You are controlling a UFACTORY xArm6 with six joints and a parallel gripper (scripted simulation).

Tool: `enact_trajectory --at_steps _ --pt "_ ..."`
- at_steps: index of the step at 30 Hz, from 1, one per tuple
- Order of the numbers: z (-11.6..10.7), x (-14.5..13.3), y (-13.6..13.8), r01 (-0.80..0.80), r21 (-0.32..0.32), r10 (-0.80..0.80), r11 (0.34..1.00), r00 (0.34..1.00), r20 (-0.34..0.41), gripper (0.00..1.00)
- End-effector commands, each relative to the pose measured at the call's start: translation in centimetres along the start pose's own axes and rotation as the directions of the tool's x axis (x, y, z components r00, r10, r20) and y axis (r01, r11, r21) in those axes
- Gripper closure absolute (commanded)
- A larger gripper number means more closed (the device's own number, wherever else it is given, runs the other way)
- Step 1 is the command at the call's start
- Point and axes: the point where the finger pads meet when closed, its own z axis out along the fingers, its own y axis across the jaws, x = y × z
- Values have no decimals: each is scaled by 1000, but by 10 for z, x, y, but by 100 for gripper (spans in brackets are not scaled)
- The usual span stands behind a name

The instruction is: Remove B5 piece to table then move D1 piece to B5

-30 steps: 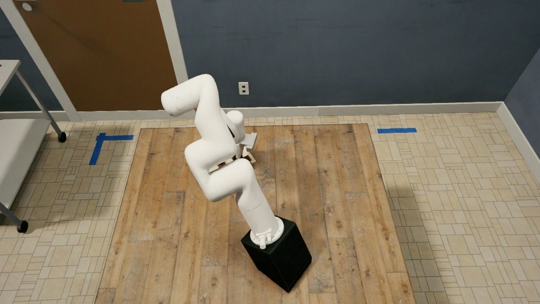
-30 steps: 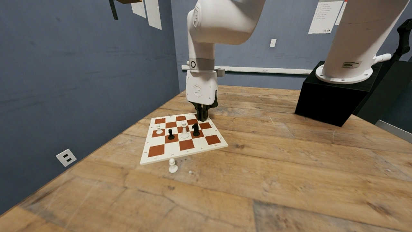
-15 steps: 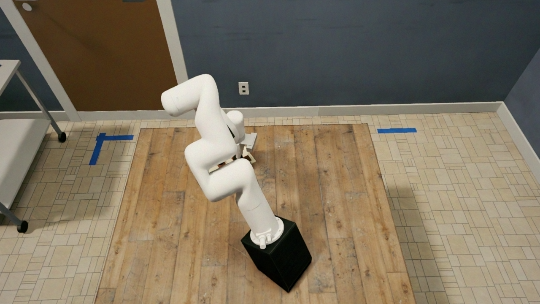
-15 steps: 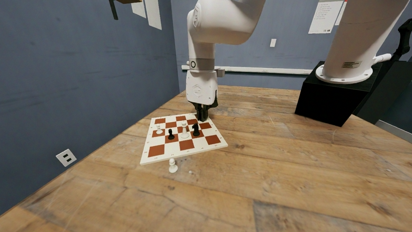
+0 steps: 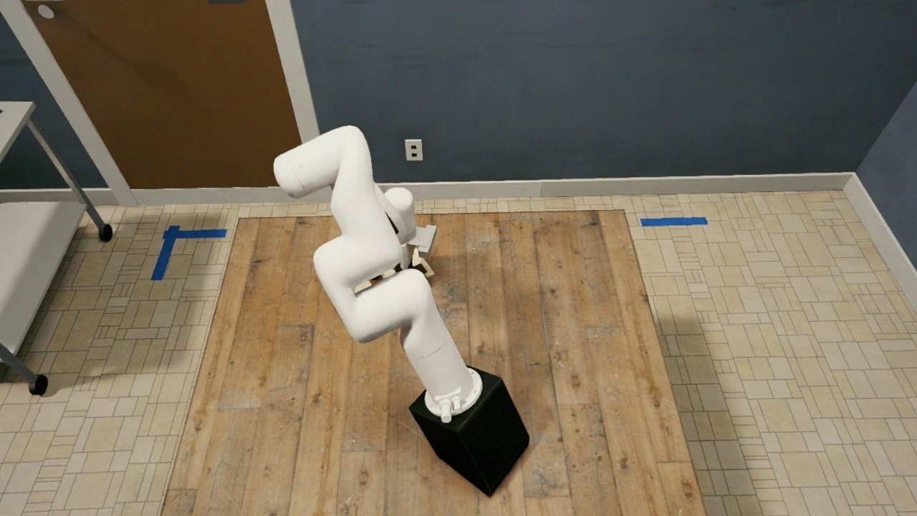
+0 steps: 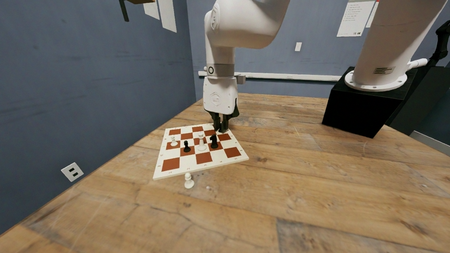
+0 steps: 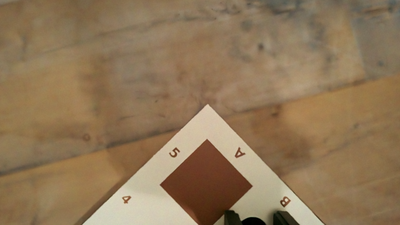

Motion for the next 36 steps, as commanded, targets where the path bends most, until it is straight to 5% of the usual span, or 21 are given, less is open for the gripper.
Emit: enact_trajectory --at_steps 1,3,19,36 --pt "-1 -1 -1 0 3 0 1000 1000 1 72" --pt "-1 -1 -1 0 3 0 1000 1000 1 65" --pt "-6 -1 -1 0 3 0 1000 1000 1 65" --pt "-74 -1 -1 0 3 0 1000 1000 1 65"
